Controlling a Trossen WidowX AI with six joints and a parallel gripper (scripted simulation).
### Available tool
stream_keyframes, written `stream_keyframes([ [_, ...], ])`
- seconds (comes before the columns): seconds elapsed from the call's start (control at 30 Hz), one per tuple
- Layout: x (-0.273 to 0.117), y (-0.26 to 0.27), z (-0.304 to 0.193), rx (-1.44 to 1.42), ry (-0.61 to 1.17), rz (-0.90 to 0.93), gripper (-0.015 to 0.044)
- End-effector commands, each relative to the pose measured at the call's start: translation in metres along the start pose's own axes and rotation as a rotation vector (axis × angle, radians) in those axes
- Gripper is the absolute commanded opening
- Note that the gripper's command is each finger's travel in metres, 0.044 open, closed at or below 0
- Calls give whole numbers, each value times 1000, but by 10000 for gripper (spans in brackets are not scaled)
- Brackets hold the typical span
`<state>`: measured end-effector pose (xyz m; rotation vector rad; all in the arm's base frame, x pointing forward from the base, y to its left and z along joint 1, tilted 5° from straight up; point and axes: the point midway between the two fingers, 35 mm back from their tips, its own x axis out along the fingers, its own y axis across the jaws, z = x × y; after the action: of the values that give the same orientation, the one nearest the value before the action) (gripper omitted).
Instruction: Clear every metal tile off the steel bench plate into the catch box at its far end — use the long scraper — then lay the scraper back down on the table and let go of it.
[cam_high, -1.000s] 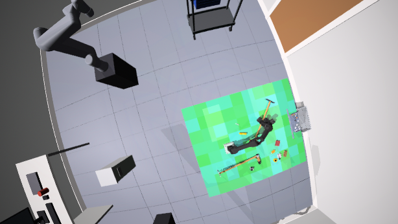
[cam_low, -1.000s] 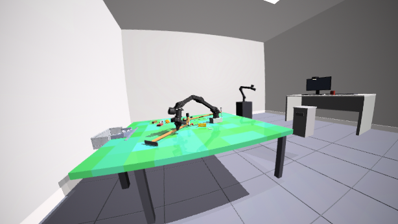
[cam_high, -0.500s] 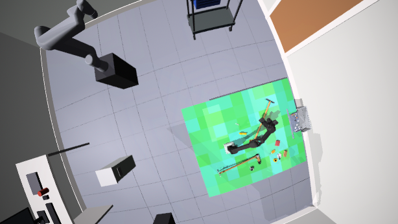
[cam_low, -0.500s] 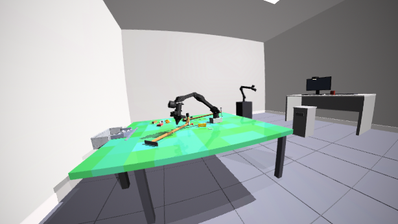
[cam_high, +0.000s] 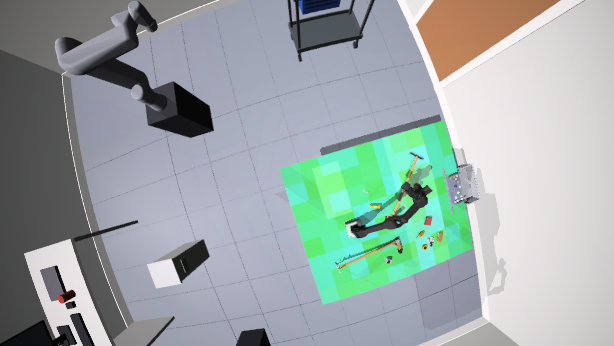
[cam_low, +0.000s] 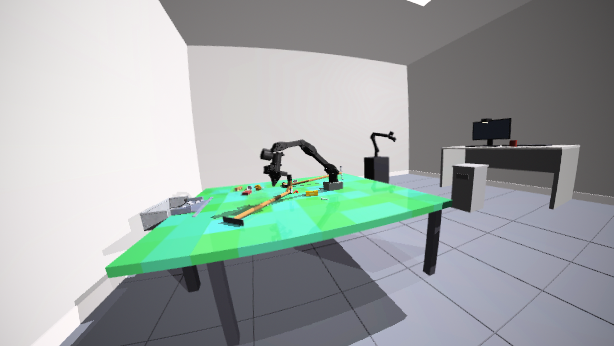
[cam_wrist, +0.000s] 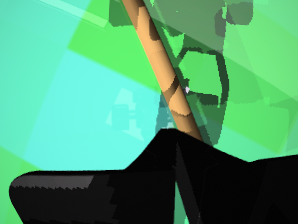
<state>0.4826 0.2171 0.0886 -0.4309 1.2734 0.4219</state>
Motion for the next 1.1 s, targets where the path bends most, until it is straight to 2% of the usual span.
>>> stream_keyframes([
  [0.0,-24,13,2,17,-17,-8,0],
  [0.17,-49,27,-1,41,-24,-15,0],
  [0.33,-52,29,-2,44,-25,-15,0],
  [1.07,1,29,-6,61,-2,-15,0],
])
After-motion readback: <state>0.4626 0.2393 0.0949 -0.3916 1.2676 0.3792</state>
